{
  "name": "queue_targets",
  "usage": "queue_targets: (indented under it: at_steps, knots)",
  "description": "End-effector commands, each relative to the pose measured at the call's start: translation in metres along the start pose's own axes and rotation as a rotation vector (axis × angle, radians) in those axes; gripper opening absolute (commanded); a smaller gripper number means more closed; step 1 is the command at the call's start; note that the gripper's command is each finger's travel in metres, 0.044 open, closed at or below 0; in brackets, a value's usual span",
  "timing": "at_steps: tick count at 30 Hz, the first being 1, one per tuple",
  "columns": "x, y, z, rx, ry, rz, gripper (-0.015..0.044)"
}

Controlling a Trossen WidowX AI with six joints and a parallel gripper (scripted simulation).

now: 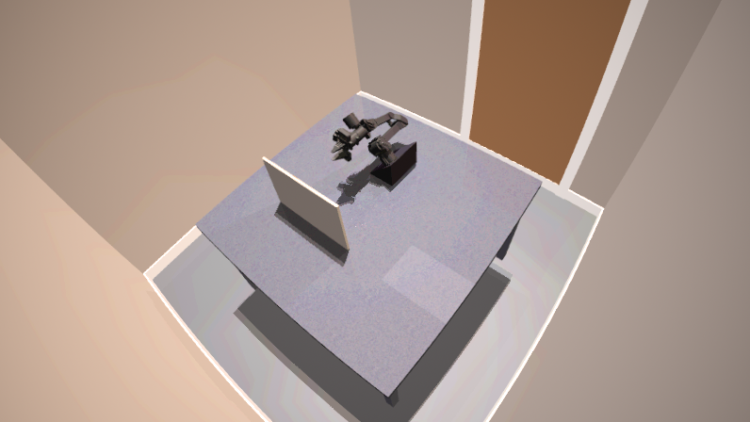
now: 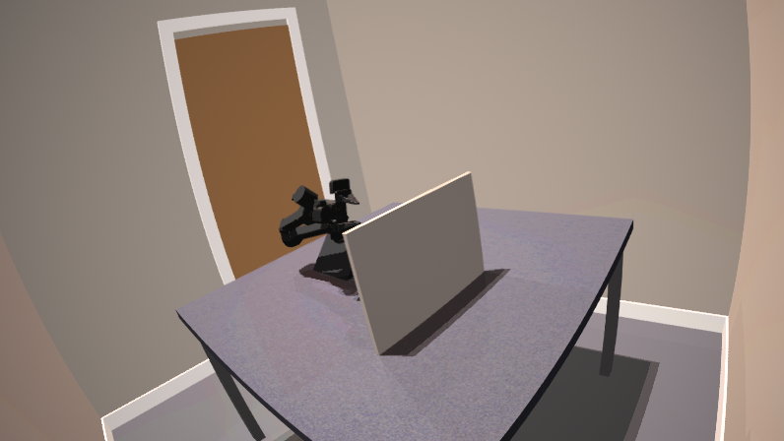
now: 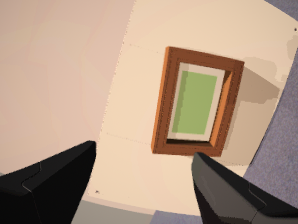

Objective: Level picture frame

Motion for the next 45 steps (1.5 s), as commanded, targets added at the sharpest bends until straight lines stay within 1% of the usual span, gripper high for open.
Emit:
queue_targets:
  at_steps: [1,19,26,34,37,45]
  knots:
    - [0.000,0.000,0.000,0.000,0.004,0.005,0.0260]
    - [0.000,-0.001,0.000,0.000,0.000,0.000,0.0260]
    - [-0.005,-0.037,-0.005,0.013,-0.004,0.014,0.0260]
    - [-0.031,-0.070,-0.012,0.030,-0.010,0.031,0.0260]
    - [-0.038,-0.073,-0.013,0.034,-0.011,0.034,0.0260]
    - [-0.038,-0.073,-0.012,0.033,-0.011,0.034,0.0260]
Point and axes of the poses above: the point midway between the two fingers, 35 mm back from their tips, its own y axis back along the fingers, its own x axis across the jaws, z = x × y, the point moved 4 cm from there along y, back along the fingers, and after that the axes turned 7 degrees about -y, right-handed, at the moved point
